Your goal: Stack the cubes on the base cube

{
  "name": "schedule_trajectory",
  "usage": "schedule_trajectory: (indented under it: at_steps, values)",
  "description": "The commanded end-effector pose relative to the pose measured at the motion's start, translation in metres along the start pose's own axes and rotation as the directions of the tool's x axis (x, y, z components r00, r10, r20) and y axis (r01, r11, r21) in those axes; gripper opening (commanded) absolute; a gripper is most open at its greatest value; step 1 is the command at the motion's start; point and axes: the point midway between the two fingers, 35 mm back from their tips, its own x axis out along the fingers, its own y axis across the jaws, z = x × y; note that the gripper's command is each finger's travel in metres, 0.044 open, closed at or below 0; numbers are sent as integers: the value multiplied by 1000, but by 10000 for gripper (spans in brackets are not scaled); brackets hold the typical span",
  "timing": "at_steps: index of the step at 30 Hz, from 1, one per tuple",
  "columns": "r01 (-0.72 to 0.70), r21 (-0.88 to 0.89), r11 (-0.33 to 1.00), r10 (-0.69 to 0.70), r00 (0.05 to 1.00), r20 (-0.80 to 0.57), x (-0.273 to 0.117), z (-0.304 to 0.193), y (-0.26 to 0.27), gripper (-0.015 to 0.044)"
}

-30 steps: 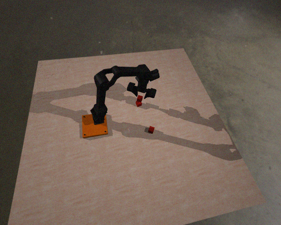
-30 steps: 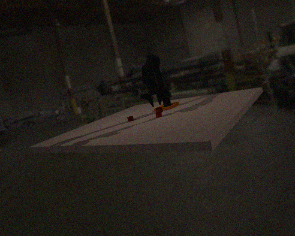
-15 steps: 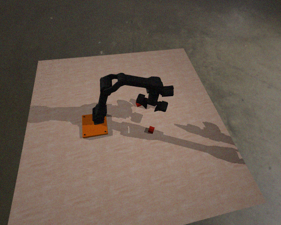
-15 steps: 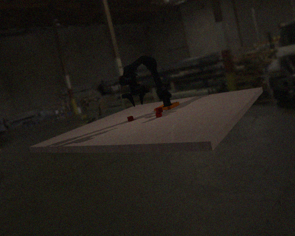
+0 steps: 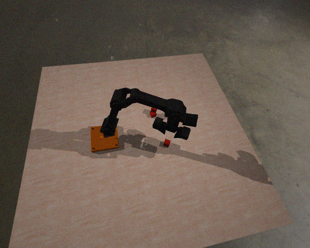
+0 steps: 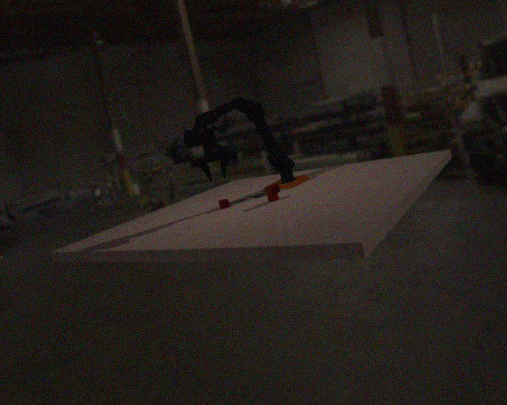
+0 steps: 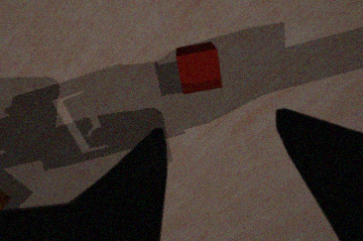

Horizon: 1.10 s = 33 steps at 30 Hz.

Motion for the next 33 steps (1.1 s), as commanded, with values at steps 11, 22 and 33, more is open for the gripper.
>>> schedule_trajectory:
  at_steps: [11,22,33]
  values:
    - [-7,-13,1000,7,1000,2,62,0,1,265]
    - [-7,-13,1000,7,1000,2,80,0,1,265]
    - [-7,-13,1000,7,1000,2,98,0,2,265]
